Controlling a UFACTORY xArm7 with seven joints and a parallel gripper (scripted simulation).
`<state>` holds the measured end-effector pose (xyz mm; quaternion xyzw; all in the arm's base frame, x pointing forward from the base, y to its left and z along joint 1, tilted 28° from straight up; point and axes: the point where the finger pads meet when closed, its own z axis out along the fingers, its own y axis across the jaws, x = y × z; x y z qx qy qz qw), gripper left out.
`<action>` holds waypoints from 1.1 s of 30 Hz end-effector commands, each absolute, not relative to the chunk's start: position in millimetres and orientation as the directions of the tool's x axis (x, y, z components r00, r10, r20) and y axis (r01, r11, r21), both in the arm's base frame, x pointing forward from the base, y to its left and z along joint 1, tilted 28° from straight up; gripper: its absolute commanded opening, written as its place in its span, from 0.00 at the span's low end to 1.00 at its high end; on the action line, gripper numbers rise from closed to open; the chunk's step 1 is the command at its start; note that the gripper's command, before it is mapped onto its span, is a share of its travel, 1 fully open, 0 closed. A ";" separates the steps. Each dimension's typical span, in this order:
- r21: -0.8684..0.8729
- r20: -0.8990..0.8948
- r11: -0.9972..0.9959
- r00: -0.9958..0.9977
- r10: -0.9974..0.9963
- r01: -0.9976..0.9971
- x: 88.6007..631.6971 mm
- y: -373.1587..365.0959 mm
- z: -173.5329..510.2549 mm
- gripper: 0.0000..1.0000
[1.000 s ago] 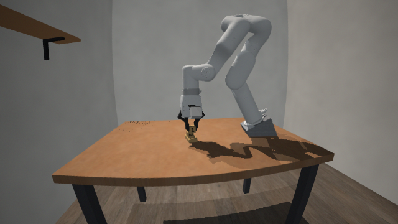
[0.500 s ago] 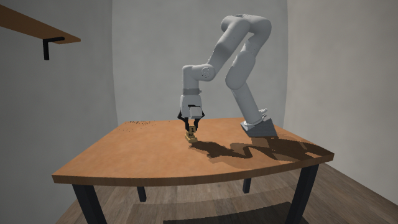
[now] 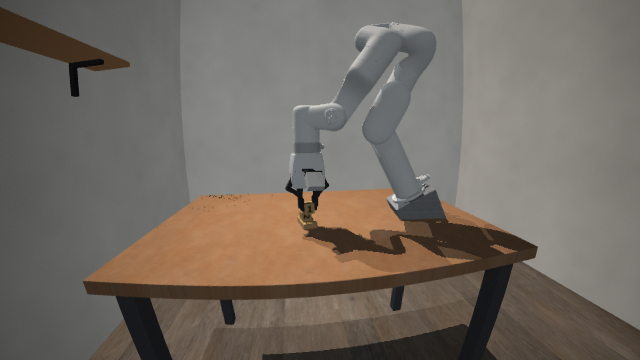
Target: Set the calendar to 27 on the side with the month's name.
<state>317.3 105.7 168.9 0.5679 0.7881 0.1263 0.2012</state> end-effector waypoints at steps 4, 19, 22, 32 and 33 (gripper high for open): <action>0.430 -0.173 0.323 -0.275 0.946 0.843 319.3 106.3 167.0 0.29; 0.430 -0.173 0.323 -0.275 0.946 0.843 324.4 106.0 157.3 0.29; 0.430 -0.173 0.323 -0.275 0.946 0.843 325.2 105.9 155.7 0.29; 0.430 -0.173 0.323 -0.275 0.946 0.843 328.2 105.7 150.0 0.29; 0.430 -0.173 0.323 -0.275 0.946 0.843 328.4 105.7 149.6 0.29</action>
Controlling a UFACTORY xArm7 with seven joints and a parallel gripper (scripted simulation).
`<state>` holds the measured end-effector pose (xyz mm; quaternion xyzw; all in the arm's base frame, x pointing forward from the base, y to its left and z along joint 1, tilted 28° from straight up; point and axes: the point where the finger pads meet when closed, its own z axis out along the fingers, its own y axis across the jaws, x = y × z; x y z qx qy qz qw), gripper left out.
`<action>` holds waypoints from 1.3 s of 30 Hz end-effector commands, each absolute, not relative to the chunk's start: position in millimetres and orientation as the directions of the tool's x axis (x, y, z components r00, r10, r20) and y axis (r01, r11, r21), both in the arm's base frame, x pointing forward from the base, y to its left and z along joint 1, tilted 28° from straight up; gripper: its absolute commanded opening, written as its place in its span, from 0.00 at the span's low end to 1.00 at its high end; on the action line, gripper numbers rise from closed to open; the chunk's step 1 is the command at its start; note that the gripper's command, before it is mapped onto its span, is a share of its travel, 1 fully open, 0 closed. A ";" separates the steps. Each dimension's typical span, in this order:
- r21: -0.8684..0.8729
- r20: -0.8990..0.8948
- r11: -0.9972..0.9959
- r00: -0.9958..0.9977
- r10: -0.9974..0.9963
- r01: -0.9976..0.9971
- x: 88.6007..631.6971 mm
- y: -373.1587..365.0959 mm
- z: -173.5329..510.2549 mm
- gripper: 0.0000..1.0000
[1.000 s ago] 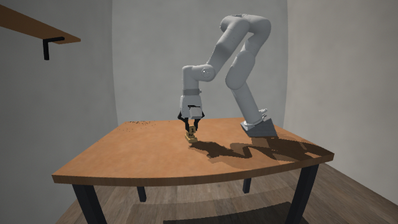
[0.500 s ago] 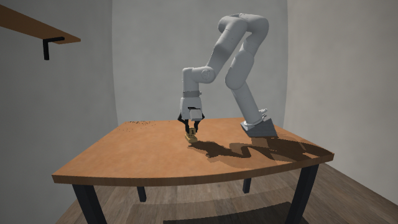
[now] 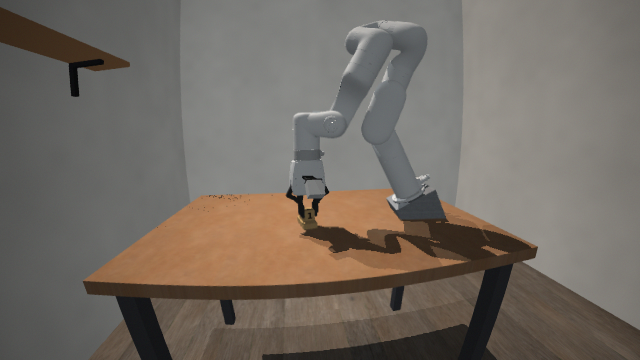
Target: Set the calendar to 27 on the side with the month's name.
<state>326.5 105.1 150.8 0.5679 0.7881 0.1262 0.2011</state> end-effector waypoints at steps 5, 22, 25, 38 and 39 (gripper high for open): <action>0.430 -0.173 0.323 -0.275 0.946 0.843 329.1 105.7 148.1 0.29; 0.430 -0.173 0.323 -0.275 0.946 0.843 329.4 105.6 147.7 0.29; 0.430 -0.173 0.323 -0.275 0.946 0.843 329.4 105.6 147.7 0.29; 0.430 -0.173 0.323 -0.275 0.946 0.843 329.6 105.6 147.3 0.29; 0.430 -0.173 0.323 -0.275 0.946 0.843 329.7 105.6 147.1 0.29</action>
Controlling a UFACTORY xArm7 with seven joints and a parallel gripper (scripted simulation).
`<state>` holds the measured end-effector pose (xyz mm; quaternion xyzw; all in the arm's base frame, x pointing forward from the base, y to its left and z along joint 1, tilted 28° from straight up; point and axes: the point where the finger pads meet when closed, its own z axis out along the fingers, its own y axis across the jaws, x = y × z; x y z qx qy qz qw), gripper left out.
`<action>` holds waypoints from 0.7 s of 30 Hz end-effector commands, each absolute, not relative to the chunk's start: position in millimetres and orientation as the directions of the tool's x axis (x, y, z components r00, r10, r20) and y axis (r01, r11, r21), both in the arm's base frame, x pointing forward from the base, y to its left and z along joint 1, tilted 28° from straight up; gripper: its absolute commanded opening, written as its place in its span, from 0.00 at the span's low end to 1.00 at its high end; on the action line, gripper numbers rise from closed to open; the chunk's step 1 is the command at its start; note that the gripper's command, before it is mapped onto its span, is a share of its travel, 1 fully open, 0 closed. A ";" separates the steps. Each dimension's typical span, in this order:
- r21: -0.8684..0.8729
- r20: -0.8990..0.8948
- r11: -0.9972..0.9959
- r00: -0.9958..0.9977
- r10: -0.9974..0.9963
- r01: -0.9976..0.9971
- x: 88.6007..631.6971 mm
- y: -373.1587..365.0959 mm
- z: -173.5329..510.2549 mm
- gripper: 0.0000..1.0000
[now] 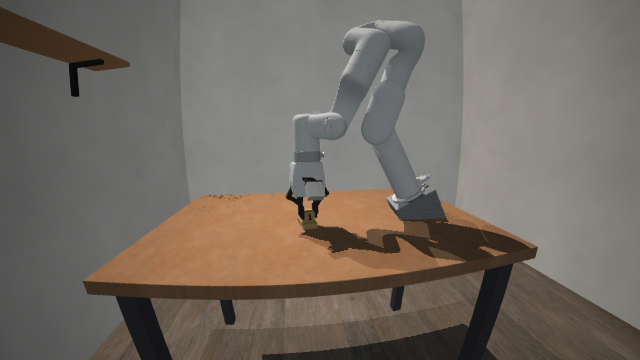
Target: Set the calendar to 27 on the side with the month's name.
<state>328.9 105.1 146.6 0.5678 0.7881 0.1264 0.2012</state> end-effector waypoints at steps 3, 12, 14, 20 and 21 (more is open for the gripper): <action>0.430 -0.173 0.323 -0.275 0.946 0.843 329.8 105.6 146.9 0.29; 0.430 -0.173 0.323 -0.275 0.946 0.843 331.5 105.5 143.6 0.29; 0.430 -0.173 0.323 -0.275 0.946 0.843 332.0 105.5 142.7 0.29; 0.430 -0.173 0.323 -0.275 0.946 0.843 332.8 105.4 141.1 0.29; 0.430 -0.173 0.323 -0.275 0.946 0.843 333.0 105.4 140.7 0.29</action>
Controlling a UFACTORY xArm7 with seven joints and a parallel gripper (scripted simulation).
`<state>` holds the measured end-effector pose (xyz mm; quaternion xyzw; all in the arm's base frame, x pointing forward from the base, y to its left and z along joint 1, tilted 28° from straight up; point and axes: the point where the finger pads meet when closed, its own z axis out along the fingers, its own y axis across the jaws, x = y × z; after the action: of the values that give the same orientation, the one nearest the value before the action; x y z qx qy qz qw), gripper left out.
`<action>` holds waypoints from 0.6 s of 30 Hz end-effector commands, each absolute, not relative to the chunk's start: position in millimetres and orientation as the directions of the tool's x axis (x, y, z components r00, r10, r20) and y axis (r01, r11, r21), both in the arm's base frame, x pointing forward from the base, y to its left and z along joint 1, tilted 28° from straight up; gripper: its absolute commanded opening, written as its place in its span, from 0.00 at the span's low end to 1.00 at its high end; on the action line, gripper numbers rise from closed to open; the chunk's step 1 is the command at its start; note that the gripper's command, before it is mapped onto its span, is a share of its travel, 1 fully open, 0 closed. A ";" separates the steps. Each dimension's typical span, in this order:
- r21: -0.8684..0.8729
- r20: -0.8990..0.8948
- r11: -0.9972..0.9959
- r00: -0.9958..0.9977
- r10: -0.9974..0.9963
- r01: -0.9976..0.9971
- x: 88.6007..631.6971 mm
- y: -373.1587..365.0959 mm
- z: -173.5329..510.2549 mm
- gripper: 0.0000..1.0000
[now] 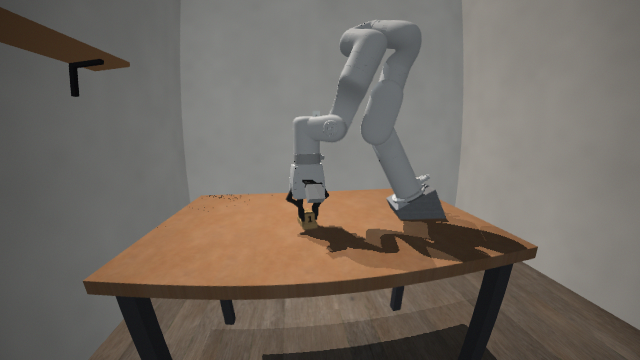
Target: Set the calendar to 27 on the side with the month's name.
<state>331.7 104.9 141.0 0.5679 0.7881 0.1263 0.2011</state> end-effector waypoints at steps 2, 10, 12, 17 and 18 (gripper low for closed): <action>0.430 -0.173 0.323 -0.275 0.946 0.843 333.4 105.4 140.1 0.29; 0.430 -0.173 0.323 -0.275 0.946 0.843 334.0 105.4 138.8 0.29; 0.430 -0.173 0.323 -0.275 0.946 0.843 334.0 105.4 138.7 0.29; 0.430 -0.173 0.323 -0.275 0.946 0.843 334.0 105.4 138.7 0.29; 0.430 -0.173 0.323 -0.275 0.946 0.843 334.0 105.4 138.7 0.29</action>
<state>333.5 104.8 137.9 0.5678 0.7881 0.1264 0.2012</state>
